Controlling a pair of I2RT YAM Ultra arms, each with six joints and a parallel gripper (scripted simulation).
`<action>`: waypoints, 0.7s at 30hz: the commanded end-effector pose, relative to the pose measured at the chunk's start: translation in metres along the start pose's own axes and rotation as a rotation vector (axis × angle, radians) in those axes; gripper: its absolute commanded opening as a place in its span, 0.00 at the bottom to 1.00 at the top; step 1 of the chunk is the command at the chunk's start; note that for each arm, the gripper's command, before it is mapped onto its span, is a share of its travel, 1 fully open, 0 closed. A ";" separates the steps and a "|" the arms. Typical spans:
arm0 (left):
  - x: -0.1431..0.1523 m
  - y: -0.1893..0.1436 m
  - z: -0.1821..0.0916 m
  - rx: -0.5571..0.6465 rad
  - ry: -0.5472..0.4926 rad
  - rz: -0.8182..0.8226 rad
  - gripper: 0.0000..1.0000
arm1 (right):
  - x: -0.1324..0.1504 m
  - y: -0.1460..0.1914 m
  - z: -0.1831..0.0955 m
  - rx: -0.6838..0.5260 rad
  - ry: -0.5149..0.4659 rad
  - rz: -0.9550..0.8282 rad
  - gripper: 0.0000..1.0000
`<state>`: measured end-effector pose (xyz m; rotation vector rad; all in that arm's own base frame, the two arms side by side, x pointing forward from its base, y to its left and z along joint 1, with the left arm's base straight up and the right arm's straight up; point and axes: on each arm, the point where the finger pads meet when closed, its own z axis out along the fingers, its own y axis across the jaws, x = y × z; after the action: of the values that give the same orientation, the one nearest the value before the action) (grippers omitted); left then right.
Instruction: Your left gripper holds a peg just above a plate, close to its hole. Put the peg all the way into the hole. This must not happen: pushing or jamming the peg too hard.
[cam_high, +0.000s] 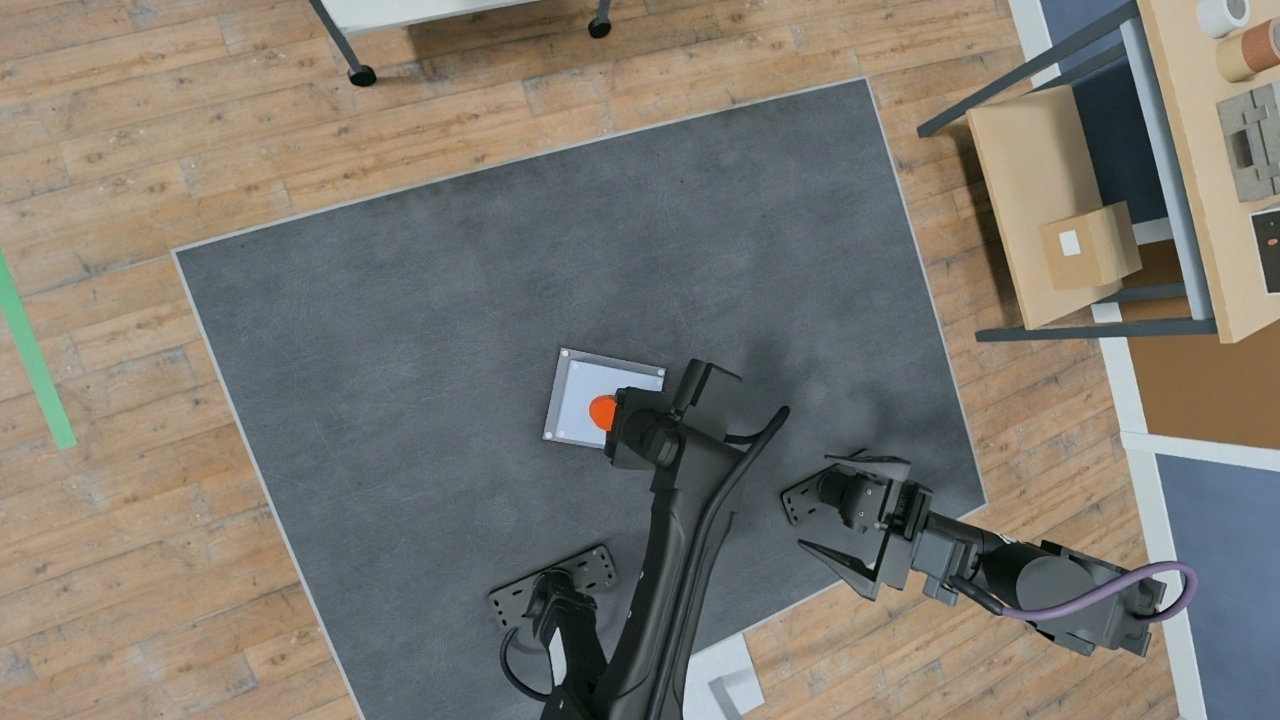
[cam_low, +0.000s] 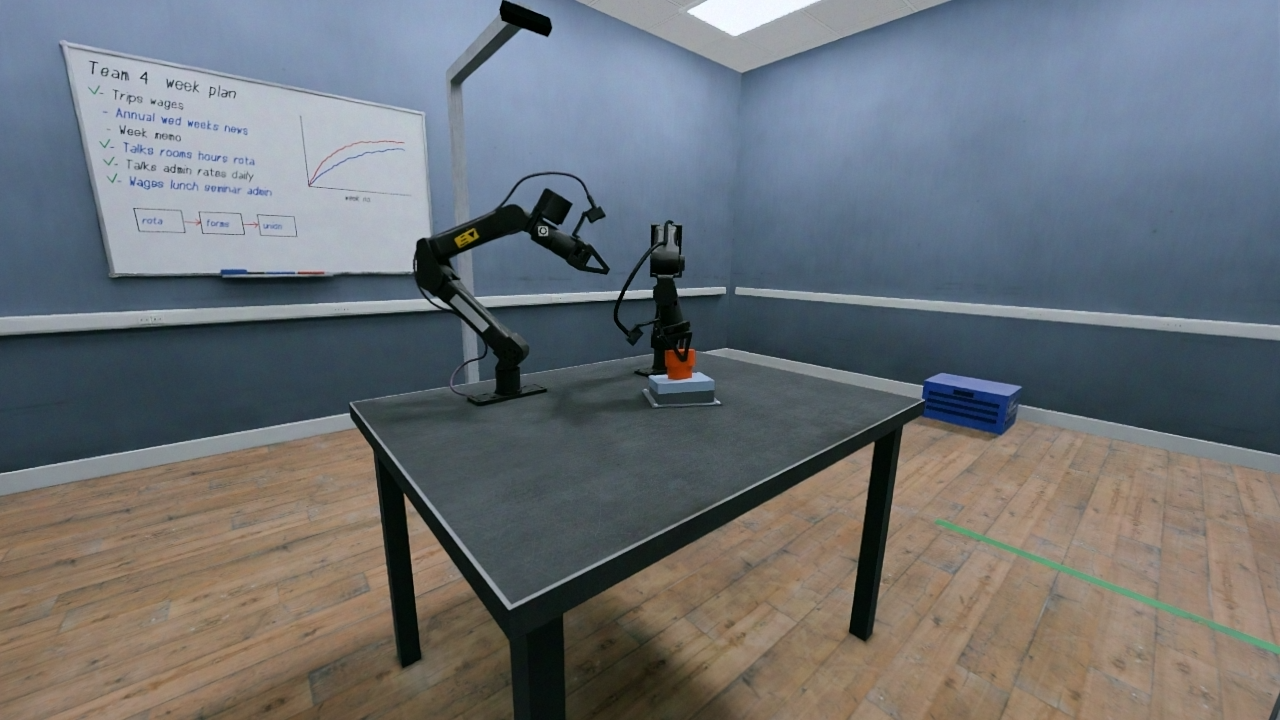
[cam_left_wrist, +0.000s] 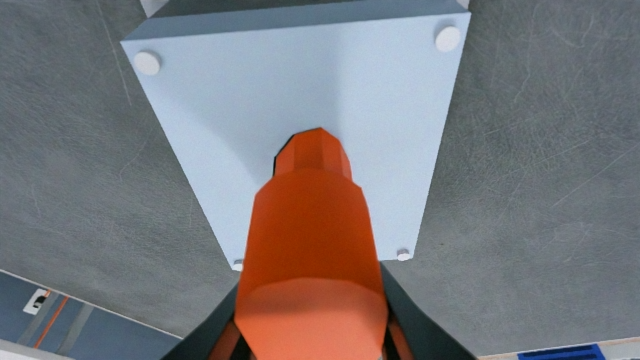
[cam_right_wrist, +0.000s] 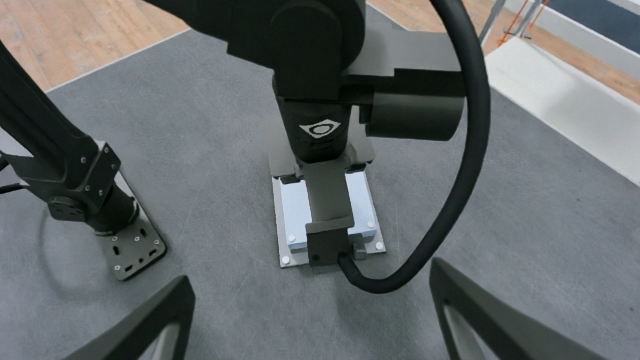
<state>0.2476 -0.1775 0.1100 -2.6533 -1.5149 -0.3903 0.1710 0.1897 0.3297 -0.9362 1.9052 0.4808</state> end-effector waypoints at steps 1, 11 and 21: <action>0.003 0.002 -0.005 -0.018 -0.004 -0.006 0.40 | -0.005 0.001 -0.008 -0.001 -0.012 0.005 1.00; 0.003 0.003 -0.005 -0.020 -0.005 -0.007 0.40 | -0.005 0.001 -0.008 -0.001 -0.012 0.005 1.00; 0.002 0.003 -0.005 -0.023 -0.006 -0.009 0.40 | -0.005 0.001 -0.008 -0.001 -0.012 0.005 1.00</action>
<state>0.2482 -0.1770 0.1100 -2.6542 -1.5140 -0.3898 0.1710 0.1897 0.3297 -0.9362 1.9052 0.4808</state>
